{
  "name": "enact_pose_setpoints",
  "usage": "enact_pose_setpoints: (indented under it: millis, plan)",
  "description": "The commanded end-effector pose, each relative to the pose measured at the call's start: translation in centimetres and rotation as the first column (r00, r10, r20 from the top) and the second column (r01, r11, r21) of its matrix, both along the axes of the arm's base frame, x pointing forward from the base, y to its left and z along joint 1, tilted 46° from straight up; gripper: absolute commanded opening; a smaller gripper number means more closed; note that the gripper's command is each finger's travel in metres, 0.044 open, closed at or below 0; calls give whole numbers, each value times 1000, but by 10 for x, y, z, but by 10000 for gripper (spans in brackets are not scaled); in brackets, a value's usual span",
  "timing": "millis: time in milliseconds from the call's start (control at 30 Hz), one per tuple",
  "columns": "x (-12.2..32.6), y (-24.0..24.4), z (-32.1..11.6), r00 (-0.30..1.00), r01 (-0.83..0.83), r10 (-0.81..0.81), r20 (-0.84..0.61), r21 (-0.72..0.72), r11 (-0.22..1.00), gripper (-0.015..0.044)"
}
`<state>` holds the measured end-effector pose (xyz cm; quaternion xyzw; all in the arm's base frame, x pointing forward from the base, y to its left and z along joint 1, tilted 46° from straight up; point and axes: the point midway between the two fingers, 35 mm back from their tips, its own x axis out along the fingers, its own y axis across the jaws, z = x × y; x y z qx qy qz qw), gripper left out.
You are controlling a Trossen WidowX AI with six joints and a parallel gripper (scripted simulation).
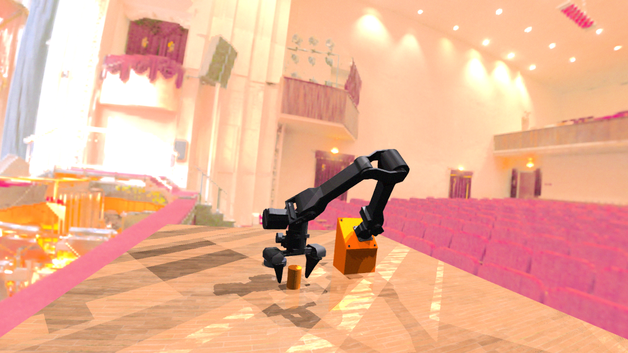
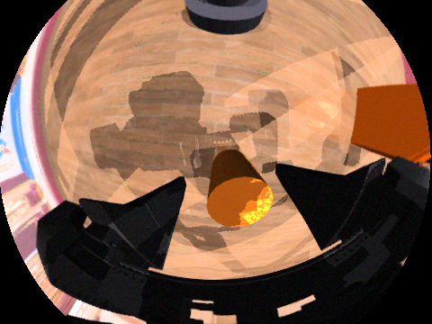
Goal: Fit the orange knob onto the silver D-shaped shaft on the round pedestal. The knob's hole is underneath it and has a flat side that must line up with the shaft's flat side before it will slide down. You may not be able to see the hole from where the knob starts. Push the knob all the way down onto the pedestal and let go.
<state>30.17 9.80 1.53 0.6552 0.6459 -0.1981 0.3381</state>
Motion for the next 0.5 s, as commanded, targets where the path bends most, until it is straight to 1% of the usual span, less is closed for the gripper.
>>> enact_pose_setpoints:
  millis: [0, 167, 467]
  plan:
    - [-1, 5, -4, 1000, 3, -3, -5, 5, 1000, 440]
    - [-1, 9, -8, 1000, 3, -3, -5, 6, 1000, 440]
    - [-1, 9, -8, 1000, 3, -3, -5, 6, 1000, 204]
